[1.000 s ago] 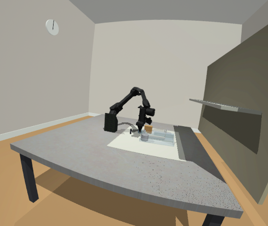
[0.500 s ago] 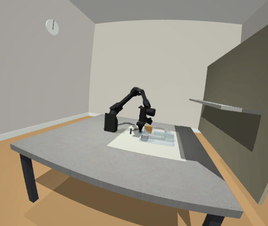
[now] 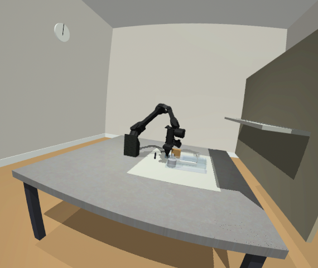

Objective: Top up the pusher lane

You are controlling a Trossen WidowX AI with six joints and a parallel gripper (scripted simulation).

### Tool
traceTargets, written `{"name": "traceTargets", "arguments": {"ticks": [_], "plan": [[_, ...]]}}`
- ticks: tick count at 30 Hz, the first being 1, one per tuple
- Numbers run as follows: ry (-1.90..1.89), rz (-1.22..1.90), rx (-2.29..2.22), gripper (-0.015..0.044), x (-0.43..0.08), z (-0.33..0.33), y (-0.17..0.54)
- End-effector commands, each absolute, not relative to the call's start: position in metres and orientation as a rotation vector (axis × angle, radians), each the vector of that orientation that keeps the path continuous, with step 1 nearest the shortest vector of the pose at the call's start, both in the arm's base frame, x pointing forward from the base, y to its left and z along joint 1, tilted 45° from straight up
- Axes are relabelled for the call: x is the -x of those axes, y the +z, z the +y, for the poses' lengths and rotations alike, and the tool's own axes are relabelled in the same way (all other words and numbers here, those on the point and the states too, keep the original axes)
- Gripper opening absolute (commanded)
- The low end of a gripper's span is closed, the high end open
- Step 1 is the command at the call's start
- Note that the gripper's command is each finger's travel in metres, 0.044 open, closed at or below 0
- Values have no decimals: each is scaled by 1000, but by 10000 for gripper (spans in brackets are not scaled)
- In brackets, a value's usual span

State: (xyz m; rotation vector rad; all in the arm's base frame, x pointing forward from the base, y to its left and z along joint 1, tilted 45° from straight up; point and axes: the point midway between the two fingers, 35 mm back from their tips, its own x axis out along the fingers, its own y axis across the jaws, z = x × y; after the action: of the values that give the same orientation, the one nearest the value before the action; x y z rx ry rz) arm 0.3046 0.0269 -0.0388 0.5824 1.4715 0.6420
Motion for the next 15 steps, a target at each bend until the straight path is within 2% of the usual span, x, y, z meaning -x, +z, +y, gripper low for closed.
{"name": "traceTargets", "arguments": {"ticks": [1, 15], "plan": [[644, 1440, -572, 0, -317, 25, -36], [644, 1440, -572, 0, -322, 25, -35]]}}
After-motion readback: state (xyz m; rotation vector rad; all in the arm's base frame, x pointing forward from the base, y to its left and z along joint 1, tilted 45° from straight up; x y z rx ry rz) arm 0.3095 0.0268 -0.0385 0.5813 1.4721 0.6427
